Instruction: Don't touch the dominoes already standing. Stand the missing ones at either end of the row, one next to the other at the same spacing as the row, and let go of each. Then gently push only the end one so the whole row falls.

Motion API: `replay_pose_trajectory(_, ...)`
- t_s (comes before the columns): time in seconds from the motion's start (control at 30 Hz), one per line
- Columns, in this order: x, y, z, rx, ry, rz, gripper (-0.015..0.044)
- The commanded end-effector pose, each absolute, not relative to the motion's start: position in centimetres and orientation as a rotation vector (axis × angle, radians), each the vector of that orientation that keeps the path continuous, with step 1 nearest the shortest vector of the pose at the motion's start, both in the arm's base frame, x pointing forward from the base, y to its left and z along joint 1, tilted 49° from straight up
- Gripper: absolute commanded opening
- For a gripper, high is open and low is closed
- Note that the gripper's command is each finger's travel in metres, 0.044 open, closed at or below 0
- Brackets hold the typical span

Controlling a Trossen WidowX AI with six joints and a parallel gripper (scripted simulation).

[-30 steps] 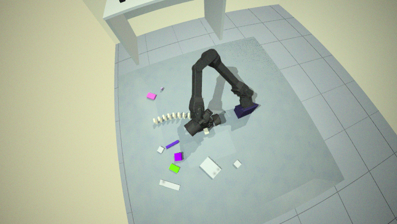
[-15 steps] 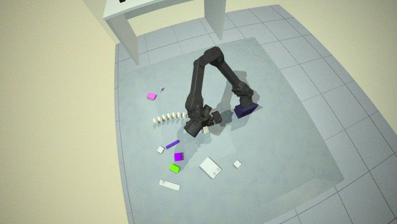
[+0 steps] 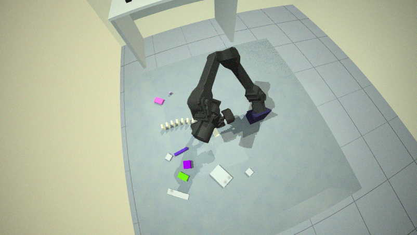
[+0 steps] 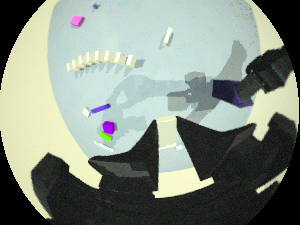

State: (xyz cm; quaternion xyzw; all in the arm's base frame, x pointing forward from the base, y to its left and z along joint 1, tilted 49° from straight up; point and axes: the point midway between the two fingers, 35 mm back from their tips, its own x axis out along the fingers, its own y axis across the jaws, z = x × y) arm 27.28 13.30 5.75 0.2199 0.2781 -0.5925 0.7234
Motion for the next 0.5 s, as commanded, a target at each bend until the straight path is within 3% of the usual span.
replay_pose_trajectory(0.0, 27.2, 13.9, 5.3, 0.263, 0.779, -1.212, 0.0107)
replay_pose_trajectory(0.47, 27.0, 16.5, 2.5, -0.87, 1.426, -0.448, 0.0107)
